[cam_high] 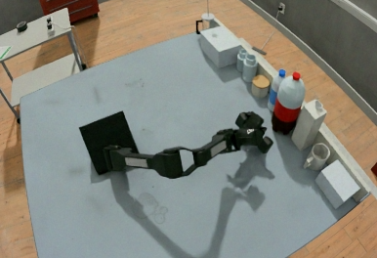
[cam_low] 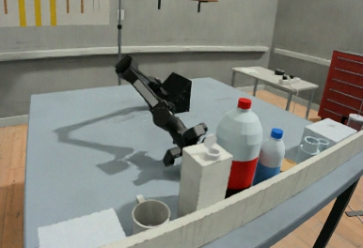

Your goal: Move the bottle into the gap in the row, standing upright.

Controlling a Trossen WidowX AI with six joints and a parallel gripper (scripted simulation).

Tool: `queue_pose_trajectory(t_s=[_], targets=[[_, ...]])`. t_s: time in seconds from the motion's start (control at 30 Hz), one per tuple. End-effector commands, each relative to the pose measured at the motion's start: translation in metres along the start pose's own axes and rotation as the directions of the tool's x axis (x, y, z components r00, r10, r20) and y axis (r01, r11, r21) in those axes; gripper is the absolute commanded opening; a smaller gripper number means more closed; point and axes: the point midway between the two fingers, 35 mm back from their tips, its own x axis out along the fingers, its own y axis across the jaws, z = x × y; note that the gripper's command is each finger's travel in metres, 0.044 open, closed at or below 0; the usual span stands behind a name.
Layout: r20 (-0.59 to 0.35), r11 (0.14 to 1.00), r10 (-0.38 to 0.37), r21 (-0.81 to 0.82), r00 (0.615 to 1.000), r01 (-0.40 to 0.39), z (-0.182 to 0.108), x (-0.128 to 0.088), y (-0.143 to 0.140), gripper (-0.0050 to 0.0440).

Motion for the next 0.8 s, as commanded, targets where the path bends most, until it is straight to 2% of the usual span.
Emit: queue_pose_trajectory(t_s=[0.0,0.73,0.77], targets=[[0.021,1.0,-0.018,0.0,1.0,0.018,0.006,-0.012,-0.01,-0.005],[0.022,1.0,-0.017,-0.003,1.0,0.017,-0.009,-0.04,-0.005,-0.005],[0.025,1.0,-0.02,0.001,0.999,0.02,-0.001,-0.041,-0.005,-0.005]])
